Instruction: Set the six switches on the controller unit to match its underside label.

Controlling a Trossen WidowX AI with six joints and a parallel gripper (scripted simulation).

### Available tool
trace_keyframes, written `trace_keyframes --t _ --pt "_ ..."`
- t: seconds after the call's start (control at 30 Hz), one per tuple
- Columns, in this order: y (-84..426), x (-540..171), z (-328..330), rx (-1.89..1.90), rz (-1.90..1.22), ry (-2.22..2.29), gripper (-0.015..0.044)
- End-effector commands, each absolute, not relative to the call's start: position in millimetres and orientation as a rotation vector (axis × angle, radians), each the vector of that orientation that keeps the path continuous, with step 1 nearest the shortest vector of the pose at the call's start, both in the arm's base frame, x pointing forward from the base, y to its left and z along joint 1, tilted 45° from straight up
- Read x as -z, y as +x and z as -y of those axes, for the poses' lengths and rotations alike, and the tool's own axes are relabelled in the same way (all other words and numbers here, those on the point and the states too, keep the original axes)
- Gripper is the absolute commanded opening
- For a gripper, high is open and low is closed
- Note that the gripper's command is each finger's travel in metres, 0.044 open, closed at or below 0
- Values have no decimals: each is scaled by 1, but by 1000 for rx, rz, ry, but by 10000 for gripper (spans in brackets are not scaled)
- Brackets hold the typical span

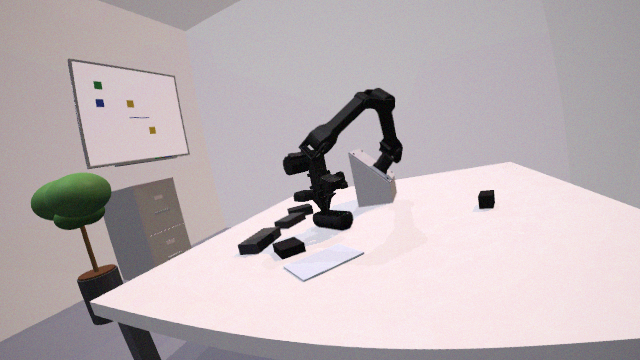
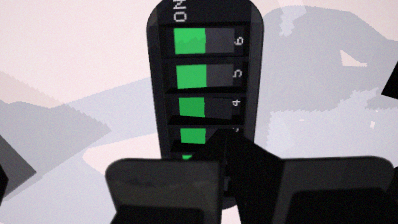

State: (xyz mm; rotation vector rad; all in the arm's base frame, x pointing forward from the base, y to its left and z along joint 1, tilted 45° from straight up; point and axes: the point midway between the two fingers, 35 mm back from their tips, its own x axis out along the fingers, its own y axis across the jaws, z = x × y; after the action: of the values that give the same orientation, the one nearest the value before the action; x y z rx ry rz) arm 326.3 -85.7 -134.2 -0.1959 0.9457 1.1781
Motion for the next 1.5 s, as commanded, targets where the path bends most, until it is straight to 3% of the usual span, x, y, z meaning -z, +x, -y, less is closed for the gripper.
trace_keyframes --t 0.0,0.73,1.0,1.47 --pt "324 136 84 -1179 -951 -183 0" --pt "322 104 116 -1178 -953 -184 0" --pt "326 73 84 -1180 -951 -182 0" --pt "327 85 72 -1180 -951 -182 0"
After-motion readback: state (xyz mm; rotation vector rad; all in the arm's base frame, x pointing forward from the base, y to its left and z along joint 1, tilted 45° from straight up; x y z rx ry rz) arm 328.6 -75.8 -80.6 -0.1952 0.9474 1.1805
